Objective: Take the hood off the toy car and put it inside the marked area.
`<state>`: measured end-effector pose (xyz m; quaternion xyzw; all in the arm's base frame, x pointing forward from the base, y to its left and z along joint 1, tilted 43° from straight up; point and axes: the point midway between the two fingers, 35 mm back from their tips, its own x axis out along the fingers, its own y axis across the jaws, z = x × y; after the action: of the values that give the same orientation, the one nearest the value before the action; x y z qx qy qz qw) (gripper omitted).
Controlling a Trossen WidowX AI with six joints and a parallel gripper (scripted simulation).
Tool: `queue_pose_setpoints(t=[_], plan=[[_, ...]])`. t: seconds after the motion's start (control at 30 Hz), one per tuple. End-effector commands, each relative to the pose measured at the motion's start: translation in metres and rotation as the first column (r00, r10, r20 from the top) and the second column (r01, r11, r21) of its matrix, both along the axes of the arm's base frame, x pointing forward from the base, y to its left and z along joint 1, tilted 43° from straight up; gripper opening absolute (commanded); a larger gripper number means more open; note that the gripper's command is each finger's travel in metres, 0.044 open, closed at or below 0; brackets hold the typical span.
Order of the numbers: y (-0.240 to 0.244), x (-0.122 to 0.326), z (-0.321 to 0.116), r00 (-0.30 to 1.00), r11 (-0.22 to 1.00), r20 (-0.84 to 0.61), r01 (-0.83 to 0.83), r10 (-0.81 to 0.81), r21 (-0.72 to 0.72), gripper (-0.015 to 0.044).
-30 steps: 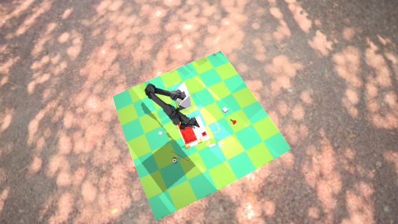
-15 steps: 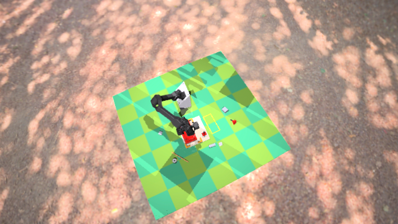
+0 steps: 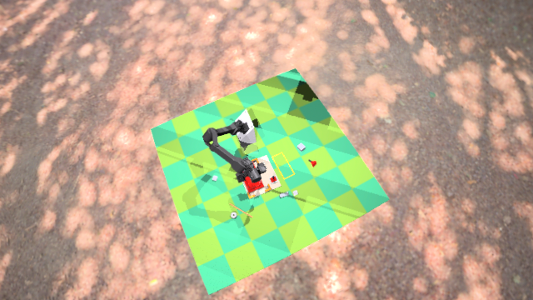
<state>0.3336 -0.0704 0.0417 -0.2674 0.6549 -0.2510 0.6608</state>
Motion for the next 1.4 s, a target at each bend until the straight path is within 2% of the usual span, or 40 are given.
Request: queue_pose_setpoints(t=[0.0, 1.37], plan=[[-0.003, 0.000, -0.002, 1.000, 1.000, -0.002, -0.002, 0.002, -0.006, 0.0440], [-0.023, 0.000, -0.024, 1.000, 1.000, -0.002, -0.002, 0.002, -0.007, 0.0440]])
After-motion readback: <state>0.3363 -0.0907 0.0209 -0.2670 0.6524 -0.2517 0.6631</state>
